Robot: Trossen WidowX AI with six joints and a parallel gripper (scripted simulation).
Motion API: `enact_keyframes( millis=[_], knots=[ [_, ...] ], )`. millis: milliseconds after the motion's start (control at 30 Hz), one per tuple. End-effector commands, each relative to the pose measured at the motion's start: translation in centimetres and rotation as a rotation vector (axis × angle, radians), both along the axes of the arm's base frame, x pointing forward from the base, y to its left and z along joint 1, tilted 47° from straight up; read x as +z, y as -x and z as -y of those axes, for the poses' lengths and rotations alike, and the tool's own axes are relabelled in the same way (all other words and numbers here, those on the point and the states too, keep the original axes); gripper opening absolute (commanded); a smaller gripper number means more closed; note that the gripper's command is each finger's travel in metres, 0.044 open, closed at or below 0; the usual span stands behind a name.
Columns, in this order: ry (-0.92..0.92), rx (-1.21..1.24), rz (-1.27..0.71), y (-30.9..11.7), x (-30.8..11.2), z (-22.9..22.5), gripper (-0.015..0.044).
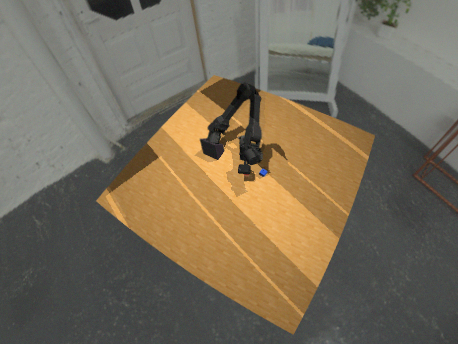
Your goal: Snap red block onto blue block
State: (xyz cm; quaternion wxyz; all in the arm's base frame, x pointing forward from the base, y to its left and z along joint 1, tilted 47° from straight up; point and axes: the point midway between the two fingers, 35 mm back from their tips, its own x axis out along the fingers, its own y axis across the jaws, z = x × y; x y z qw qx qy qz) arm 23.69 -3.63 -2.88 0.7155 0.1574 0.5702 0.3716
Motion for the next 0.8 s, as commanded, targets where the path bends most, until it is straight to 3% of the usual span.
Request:
enact_keyframes(
  millis=[0,767],
  knots=[
    [-0.008,-0.005,-0.006,0.1,-0.7,-0.7,0.044],
    [-0.009,-0.005,-0.005,-0.3,-3.2,-3.3,0.044]
  ],
)
